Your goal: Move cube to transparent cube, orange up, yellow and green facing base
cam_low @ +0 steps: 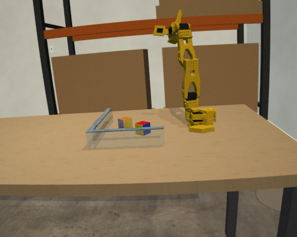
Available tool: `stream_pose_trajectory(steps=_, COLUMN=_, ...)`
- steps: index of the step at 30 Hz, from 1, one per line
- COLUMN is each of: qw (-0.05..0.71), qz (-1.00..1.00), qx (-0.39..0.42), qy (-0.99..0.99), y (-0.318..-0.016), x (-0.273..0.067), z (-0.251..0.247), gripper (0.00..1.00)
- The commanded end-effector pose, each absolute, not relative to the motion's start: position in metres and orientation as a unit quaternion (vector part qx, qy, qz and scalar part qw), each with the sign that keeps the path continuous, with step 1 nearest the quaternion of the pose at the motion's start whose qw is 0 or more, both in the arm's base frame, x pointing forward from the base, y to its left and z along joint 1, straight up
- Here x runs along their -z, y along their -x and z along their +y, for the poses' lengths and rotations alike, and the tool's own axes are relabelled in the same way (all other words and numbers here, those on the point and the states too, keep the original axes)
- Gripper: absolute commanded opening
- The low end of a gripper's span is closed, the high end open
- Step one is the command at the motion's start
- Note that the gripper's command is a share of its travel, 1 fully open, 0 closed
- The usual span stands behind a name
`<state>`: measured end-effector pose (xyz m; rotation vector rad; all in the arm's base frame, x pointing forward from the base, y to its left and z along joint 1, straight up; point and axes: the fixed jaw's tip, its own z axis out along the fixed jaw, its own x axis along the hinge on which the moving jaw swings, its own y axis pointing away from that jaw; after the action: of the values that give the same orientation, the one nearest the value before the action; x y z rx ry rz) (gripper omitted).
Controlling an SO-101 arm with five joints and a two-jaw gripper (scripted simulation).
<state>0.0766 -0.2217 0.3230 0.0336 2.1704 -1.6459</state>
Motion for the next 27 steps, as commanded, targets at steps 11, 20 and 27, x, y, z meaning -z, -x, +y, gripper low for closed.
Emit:
stream_pose_trajectory(steps=11, qw=0.208, qz=0.779, qx=0.592, qy=-0.012, y=-0.076, x=-0.324, z=-0.221, gripper=1.00)
stream_pose_trajectory(steps=20, qw=0.201, qz=0.795, qx=0.572, qy=-0.013, y=-0.078, x=-0.314, z=-0.227, gripper=1.00)
stream_pose_trajectory(steps=27, qw=0.201, qz=0.795, qx=0.572, qy=-0.012, y=-0.078, x=-0.313, z=-0.227, gripper=1.00)
